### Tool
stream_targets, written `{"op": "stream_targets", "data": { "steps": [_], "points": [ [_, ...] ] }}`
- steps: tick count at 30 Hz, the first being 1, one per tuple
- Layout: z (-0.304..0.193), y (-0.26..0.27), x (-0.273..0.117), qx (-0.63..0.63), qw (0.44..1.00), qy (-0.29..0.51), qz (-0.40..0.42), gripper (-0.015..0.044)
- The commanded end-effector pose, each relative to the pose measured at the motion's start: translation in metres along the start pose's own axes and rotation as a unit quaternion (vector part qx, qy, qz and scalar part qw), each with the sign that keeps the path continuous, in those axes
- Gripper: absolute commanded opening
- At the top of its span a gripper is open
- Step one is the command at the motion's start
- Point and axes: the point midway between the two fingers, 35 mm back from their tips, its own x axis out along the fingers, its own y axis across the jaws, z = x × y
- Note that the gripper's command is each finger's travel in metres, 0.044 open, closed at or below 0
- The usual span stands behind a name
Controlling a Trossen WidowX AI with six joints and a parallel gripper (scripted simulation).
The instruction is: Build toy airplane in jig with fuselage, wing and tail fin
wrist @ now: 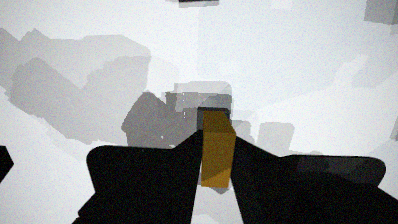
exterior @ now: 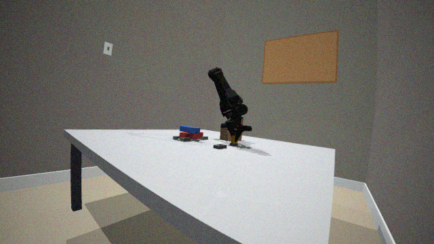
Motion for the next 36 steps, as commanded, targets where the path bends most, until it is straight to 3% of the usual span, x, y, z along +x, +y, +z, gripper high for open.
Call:
{"op": "stream_targets", "data": {
  "steps": [1, 36],
  "points": [
    [0.001, 0.0, -0.005, -0.002, 1.0, 0.001, -0.001, 0.0],
    [0.004, 0.004, -0.108, -0.003, 1.0, 0.001, 0.002, 0.0]
  ]
}}
